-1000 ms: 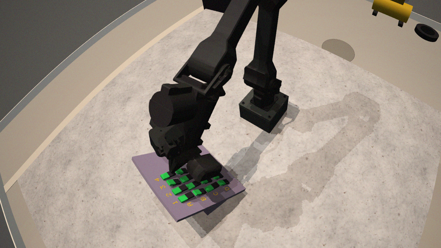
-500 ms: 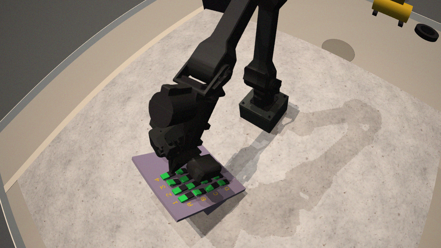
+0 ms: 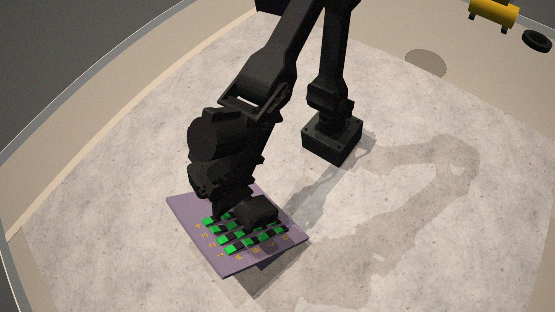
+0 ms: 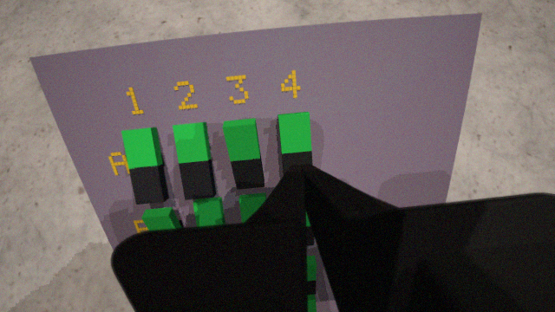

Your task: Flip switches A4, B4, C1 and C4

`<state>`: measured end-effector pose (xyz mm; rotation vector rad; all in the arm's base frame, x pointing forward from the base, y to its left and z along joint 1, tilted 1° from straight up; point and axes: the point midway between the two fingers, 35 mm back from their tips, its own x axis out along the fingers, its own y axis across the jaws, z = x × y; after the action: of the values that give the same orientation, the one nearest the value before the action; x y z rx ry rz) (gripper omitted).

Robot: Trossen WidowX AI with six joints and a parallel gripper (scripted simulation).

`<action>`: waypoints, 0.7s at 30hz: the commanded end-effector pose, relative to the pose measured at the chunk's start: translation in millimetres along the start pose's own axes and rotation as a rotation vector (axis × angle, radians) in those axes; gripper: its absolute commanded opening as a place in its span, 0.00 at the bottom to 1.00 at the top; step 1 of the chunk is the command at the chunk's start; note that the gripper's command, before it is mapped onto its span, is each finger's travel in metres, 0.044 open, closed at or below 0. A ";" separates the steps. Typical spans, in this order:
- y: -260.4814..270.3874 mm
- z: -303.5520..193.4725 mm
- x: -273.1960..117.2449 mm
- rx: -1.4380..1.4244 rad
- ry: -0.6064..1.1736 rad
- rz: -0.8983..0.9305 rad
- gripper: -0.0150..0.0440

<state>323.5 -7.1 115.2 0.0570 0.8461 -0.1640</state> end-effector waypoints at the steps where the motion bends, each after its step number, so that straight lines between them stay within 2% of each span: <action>1: 0.7 0.1 0.7 -0.003 -0.001 0.005 0.25; 16: 0.7 0.1 2.7 -0.003 -0.001 0.005 0.25; 18: 0.6 1.8 -7.9 0.000 0.003 0.001 0.25; 21: 1.0 3.3 -50.6 -0.002 0.023 0.005 0.25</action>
<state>306.6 -3.5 127.0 0.0548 0.8905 -0.1588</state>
